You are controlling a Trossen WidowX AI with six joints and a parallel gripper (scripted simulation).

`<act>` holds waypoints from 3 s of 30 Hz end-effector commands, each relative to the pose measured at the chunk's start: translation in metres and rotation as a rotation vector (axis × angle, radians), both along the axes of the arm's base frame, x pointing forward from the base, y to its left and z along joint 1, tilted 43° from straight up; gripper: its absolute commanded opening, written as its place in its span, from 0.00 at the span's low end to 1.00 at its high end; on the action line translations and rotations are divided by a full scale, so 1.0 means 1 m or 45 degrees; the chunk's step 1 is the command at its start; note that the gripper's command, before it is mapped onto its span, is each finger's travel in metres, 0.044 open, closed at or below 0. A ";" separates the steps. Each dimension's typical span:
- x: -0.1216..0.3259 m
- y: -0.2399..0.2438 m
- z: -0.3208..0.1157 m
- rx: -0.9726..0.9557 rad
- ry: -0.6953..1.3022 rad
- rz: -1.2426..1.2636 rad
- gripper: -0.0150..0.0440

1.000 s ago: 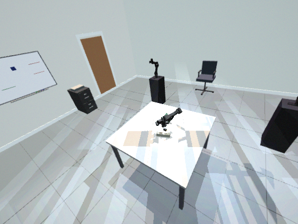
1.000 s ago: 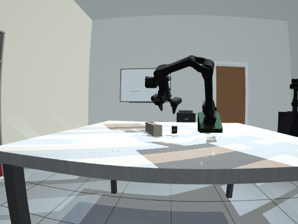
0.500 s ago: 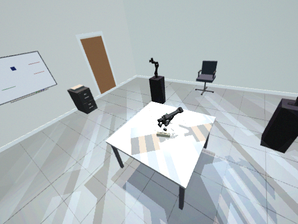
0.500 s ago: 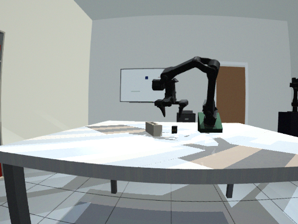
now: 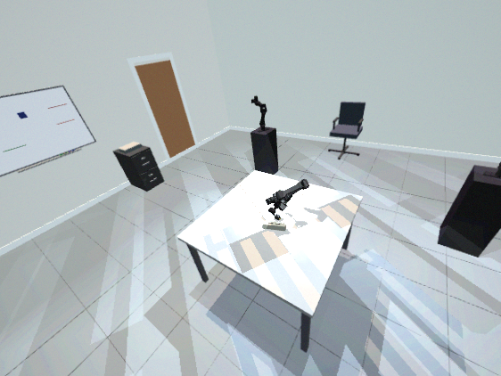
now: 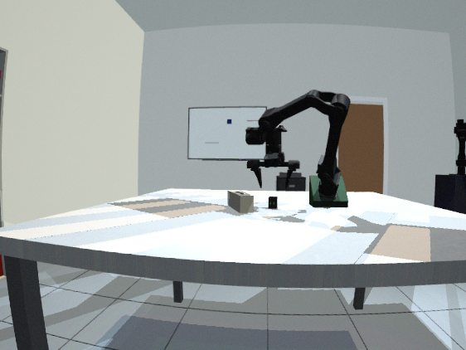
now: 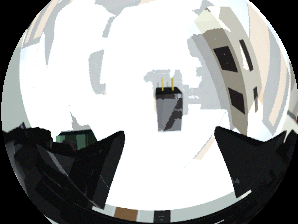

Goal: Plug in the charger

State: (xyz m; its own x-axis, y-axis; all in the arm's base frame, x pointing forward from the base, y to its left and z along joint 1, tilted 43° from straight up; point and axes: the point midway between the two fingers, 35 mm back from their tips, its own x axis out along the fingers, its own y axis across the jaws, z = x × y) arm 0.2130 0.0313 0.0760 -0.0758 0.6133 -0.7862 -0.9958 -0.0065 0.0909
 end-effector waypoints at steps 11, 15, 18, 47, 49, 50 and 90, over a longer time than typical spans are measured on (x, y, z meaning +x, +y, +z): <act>-0.001 0.012 -0.010 0.016 -0.019 0.012 1.00; -0.001 0.014 -0.013 0.015 -0.020 0.012 1.00; -0.001 0.017 -0.017 0.015 -0.020 0.011 1.00; -0.003 0.043 -0.044 0.013 -0.025 0.017 0.96; -0.003 0.043 -0.044 0.013 -0.025 0.017 0.87; -0.003 0.043 -0.044 0.013 -0.025 0.017 0.82; 0.002 0.007 -0.004 0.014 0.017 -0.030 0.25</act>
State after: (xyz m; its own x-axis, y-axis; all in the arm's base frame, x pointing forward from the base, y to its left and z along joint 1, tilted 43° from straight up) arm 0.2160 0.0391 0.0707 -0.0680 0.6255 -0.7773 -0.9966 -0.0058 0.0824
